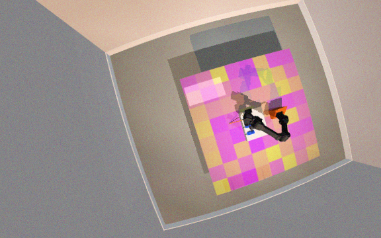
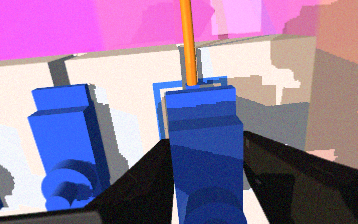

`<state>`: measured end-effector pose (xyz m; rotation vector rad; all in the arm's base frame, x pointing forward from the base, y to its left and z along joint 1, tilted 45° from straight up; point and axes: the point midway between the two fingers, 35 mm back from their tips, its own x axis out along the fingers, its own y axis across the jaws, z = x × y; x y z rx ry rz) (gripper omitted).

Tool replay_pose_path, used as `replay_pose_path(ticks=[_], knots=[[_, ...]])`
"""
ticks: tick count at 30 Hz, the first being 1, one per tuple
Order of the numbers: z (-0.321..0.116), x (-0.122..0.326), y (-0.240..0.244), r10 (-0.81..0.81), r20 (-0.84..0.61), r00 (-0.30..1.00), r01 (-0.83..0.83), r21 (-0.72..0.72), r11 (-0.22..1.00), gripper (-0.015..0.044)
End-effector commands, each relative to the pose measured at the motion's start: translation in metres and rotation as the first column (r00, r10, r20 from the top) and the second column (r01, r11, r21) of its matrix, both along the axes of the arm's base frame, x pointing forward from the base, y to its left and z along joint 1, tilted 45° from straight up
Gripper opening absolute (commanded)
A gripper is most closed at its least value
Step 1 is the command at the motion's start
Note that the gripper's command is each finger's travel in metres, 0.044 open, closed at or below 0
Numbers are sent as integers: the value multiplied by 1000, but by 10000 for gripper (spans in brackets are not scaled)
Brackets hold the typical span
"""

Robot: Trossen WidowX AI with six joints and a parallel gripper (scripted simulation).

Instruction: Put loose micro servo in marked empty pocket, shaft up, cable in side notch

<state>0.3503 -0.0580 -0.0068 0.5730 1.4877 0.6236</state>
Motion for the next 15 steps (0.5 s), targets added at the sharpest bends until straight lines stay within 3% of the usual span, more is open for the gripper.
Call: replay_pose_path(ticks=[1,15], knots=[[-2,1,4,3,1,1000,-3,5,1000,0],[-8,1,10,3,1,1000,-3,5,1000,0]])
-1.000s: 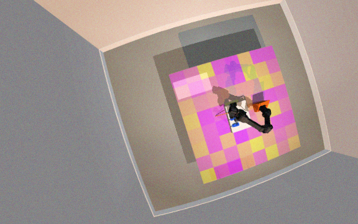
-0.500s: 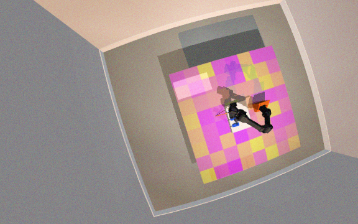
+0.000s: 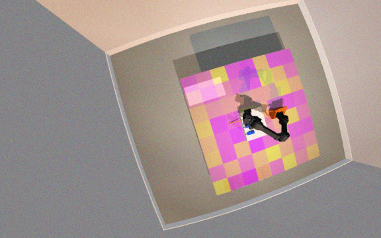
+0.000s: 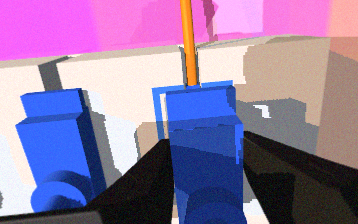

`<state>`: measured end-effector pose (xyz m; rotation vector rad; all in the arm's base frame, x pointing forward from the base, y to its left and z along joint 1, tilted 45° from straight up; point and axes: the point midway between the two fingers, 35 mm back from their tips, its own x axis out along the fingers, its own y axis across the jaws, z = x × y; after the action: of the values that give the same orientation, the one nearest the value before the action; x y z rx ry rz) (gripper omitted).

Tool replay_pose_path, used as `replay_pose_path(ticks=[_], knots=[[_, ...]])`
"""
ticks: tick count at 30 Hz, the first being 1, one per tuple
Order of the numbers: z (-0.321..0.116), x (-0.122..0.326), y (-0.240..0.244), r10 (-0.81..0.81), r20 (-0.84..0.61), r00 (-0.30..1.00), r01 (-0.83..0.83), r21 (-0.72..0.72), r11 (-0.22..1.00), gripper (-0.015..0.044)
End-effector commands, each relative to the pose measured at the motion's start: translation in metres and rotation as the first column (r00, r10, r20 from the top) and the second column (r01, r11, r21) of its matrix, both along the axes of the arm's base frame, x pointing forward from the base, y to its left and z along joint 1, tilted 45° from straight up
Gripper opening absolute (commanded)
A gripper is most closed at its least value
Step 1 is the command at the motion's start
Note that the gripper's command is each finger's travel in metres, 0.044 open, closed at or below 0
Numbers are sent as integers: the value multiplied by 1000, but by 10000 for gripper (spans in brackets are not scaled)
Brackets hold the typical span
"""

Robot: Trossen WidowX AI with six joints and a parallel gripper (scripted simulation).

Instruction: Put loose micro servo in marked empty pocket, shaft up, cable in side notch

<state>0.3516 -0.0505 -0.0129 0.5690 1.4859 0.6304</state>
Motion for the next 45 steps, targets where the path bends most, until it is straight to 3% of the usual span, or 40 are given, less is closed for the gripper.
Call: replay_pose_path(ticks=[1,33,40,45], knots=[[-3,-1,3,-2,-2,1000,2,3,1000,0],[-21,-1,21,-2,-2,1000,2,4,1000,0],[-20,-1,19,-2,-2,1000,2,4,1000,184],[-3,-1,3,-2,-2,1000,2,3,1000,187]])
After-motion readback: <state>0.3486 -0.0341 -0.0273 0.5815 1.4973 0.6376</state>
